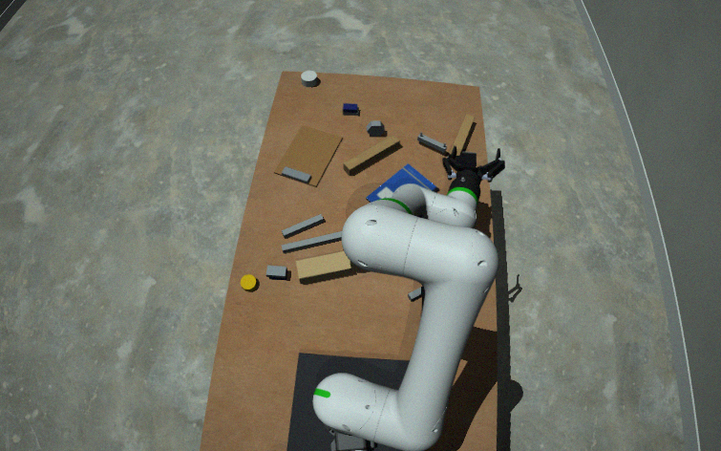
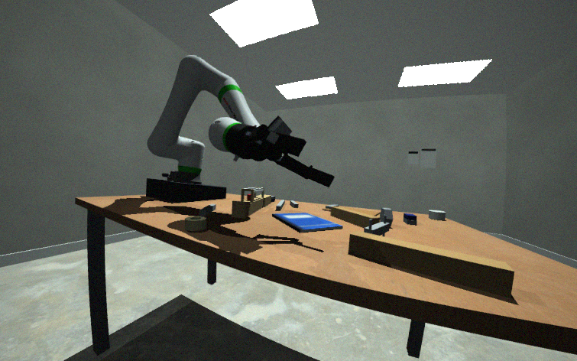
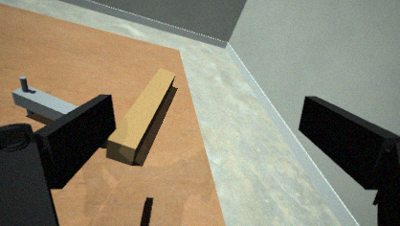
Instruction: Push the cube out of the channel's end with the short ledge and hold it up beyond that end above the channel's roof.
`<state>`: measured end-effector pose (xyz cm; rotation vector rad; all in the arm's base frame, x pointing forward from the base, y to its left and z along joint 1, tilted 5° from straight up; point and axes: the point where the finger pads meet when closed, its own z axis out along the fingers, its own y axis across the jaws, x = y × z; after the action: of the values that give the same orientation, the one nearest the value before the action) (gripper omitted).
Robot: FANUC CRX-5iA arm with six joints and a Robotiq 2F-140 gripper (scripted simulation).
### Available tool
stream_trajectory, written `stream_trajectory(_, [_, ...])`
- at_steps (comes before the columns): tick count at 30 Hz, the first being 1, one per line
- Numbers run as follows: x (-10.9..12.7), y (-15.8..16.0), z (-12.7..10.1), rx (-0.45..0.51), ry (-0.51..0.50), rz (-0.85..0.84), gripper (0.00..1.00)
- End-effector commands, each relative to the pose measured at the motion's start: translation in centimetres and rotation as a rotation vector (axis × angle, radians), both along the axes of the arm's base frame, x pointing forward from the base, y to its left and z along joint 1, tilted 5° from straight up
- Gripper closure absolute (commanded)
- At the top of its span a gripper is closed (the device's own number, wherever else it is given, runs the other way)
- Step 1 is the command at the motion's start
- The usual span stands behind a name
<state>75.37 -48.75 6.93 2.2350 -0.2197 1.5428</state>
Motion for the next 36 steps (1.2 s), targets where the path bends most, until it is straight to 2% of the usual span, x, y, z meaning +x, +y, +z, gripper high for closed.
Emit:
stream_trajectory(1, [0.0,0.0,0.2,-0.001,-0.002,0.000,0.00])
stream_trajectory(17, [0.0,0.0,0.2,-0.001,-0.002,0.000,0.00])
stream_trajectory(18, [0.0,0.0,0.2,-0.001,-0.002,0.000,0.90])
stream_trajectory(21, [-0.2,0.1,-0.1,0.025,0.010,-0.004,0.90])
stream_trajectory(23, [-0.8,0.5,-0.7,0.077,0.035,-0.014,0.90])
stream_trajectory(26, [-2.9,1.7,-2.1,0.218,0.104,-0.049,0.90])
stream_trajectory(27, [-2.9,1.7,-2.1,0.218,0.104,-0.049,0.90])
stream_trajectory(28, [-4.0,2.3,-2.7,0.279,0.136,-0.069,0.90])
stream_trajectory(29, [-4.0,2.3,-2.7,0.279,0.136,-0.069,0.90])
stream_trajectory(30, [-5.3,3.1,-3.3,0.347,0.171,-0.093,0.90])
stream_trajectory(31, [-5.3,3.1,-3.3,0.347,0.171,-0.093,0.90])
stream_trajectory(32, [-6.9,4.0,-3.8,0.418,0.211,-0.122,0.90])
stream_trajectory(34, [-6.9,4.0,-3.8,0.418,0.211,-0.122,0.90])
stream_trajectory(35, [-8.8,5.0,-4.3,0.492,0.253,-0.156,0.90])
stream_trajectory(36, [-8.8,5.0,-4.3,0.492,0.253,-0.156,0.90])
